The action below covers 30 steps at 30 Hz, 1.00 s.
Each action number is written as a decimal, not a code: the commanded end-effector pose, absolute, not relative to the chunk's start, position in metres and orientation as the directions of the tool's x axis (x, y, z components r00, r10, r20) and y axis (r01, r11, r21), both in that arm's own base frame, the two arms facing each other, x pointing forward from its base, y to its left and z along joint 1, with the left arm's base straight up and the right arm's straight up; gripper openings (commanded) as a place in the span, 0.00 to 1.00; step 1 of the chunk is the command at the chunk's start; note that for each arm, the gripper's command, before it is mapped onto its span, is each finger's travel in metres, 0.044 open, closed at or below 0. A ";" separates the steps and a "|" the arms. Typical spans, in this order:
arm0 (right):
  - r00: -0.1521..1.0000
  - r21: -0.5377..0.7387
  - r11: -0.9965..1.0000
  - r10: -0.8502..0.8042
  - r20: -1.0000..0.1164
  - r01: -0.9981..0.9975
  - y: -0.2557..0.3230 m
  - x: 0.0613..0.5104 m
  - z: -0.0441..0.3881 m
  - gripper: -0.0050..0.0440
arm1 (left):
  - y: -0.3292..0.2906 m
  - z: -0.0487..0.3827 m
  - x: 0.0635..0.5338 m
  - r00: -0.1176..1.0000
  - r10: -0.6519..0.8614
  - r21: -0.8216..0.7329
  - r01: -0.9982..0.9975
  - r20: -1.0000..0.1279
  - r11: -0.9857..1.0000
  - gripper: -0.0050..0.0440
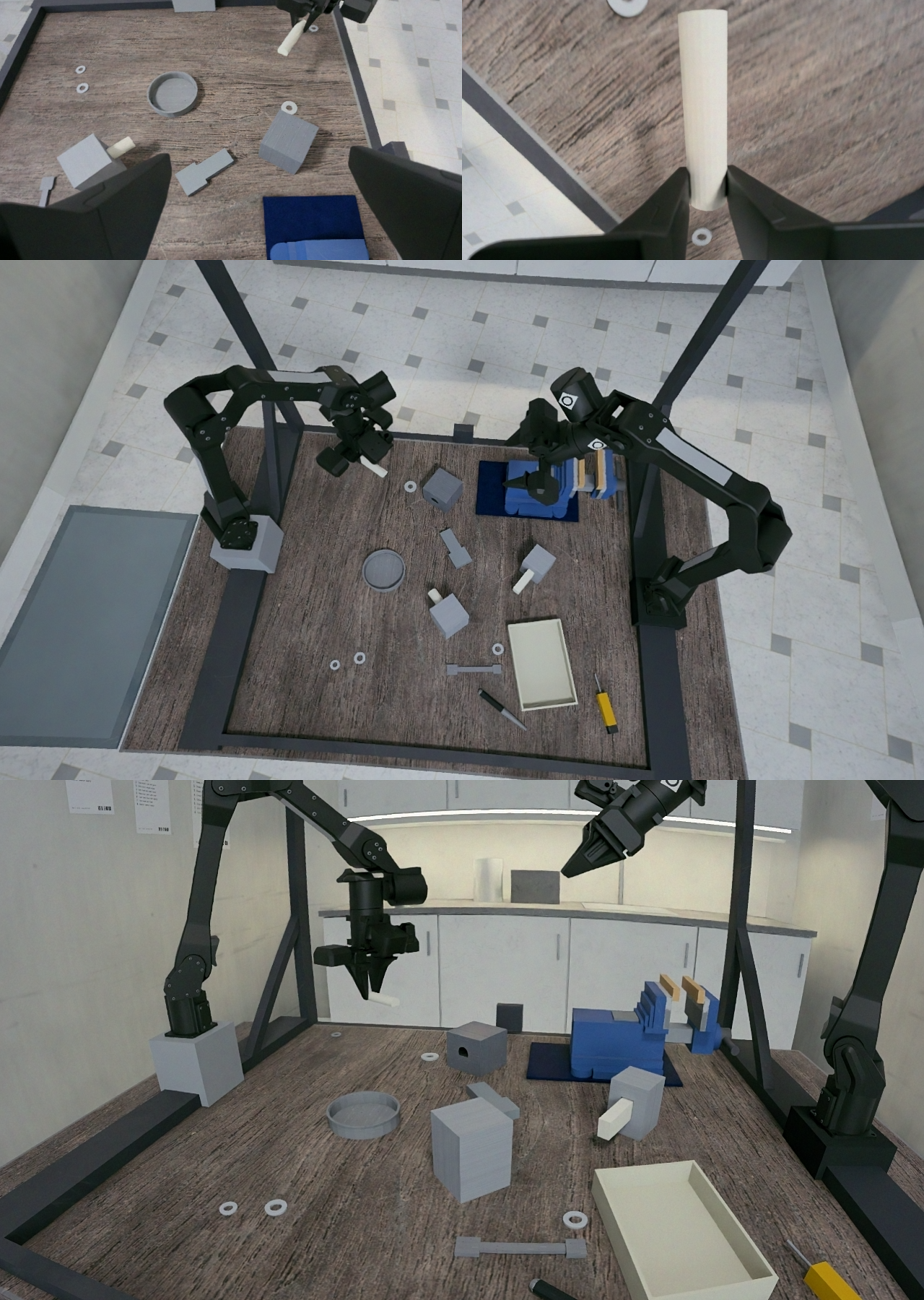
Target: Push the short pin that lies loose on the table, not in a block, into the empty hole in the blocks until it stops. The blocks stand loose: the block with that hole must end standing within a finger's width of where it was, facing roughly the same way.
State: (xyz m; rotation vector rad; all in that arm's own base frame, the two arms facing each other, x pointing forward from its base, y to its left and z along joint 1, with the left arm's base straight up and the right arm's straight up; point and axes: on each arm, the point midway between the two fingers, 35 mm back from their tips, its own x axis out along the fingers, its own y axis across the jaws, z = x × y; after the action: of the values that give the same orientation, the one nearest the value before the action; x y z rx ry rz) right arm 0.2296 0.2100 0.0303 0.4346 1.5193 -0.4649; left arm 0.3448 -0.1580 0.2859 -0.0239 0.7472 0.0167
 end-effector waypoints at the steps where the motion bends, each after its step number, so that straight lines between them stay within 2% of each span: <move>1: 0.026 0.017 0.885 0.006 -1.000 0.466 0.206 0.240 0.040 0.19 | -0.156 0.296 0.343 0.732 0.036 -0.018 -0.066 -0.681 0.998 0.92; 15: 0.034 -0.005 0.999 -0.006 -0.999 0.039 0.169 0.278 0.039 0.19 | -0.154 0.296 0.341 0.729 0.043 -0.015 -0.073 -0.683 0.997 0.92; 17: 0.034 -0.005 0.999 -0.006 -0.999 0.039 0.169 0.278 0.039 0.19 | -0.154 0.296 0.341 0.729 0.043 -0.015 -0.073 -0.683 0.997 0.92; 30: 0.044 -0.028 0.931 -0.013 -0.999 -0.364 0.132 0.311 0.039 0.19 | -0.154 0.295 0.341 0.728 0.043 -0.013 -0.072 -0.685 0.997 0.92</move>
State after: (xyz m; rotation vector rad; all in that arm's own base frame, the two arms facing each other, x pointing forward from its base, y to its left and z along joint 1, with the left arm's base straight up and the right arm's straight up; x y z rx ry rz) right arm 0.2945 0.1382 0.0301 -0.2400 1.5523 0.1922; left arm 0.3420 -0.1549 0.2860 -0.0259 0.7745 0.0676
